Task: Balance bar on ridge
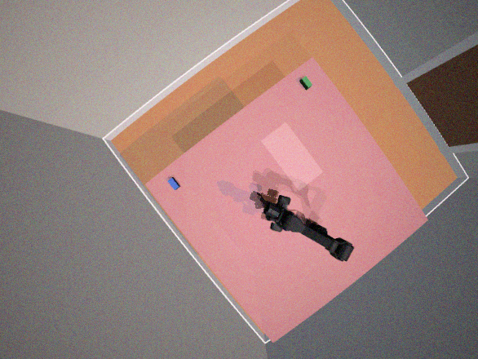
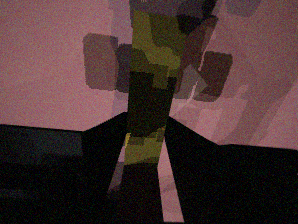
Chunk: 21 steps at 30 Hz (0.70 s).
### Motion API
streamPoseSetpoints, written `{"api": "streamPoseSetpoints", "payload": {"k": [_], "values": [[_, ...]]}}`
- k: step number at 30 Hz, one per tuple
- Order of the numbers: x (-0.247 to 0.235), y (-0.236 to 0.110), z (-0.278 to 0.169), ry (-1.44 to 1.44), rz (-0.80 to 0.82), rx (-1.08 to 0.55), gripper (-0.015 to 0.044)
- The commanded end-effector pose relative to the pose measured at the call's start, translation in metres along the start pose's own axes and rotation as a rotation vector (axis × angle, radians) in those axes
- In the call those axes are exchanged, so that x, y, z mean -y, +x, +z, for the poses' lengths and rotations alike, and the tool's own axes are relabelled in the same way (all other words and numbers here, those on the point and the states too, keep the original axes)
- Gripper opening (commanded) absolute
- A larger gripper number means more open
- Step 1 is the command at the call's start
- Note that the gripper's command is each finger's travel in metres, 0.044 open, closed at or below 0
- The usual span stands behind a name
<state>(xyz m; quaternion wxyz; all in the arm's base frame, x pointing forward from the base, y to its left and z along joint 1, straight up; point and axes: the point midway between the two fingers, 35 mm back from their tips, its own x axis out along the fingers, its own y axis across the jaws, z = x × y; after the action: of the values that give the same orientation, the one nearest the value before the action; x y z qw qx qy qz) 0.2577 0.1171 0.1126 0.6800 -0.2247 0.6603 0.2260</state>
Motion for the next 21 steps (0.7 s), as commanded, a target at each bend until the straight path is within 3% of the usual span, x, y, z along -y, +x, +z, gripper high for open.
{"api": "streamPoseSetpoints", "payload": {"k": [1, 18, 21], "values": [[0.0, 0.0, 0.0, 0.0, 0.0, 0.0, 0.0], [0.0, 0.0, 0.0, 0.0, 0.0, 0.0, 0.0], [0.0, 0.0, 0.0, 0.0, 0.0, 0.0, 0.0079]]}}
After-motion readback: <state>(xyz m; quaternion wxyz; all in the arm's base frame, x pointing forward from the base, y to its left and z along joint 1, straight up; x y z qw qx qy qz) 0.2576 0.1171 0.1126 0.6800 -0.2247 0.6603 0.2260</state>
